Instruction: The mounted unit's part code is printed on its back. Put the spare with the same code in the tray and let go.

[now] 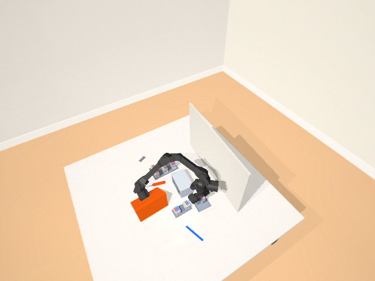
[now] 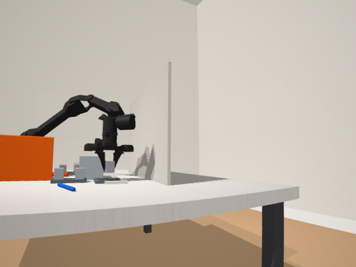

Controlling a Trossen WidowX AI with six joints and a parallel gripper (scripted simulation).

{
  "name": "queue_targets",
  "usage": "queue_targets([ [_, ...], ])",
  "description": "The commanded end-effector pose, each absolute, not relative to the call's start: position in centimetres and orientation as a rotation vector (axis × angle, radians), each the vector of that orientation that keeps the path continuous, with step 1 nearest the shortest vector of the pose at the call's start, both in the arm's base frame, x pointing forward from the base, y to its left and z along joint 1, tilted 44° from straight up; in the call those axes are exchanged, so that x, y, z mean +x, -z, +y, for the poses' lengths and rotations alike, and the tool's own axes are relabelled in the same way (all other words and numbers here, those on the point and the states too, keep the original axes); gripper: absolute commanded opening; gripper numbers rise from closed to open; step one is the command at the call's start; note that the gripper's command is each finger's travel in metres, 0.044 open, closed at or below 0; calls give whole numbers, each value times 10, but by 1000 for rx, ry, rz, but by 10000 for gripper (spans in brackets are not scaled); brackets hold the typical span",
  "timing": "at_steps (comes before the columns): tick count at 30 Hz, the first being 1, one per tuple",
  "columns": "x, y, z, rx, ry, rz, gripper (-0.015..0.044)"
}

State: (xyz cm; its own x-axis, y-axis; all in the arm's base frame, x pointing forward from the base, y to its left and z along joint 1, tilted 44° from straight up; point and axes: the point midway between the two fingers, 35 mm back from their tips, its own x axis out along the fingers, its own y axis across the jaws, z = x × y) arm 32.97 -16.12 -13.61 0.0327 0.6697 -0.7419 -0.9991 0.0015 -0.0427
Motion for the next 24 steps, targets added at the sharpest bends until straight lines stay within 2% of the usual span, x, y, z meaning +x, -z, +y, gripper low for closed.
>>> queue_targets([
  [1, 329, 139, -157, -676, -1452, 621, 0],
  [24, 326, 149, -144, -675, -1453, 618, 0],
])
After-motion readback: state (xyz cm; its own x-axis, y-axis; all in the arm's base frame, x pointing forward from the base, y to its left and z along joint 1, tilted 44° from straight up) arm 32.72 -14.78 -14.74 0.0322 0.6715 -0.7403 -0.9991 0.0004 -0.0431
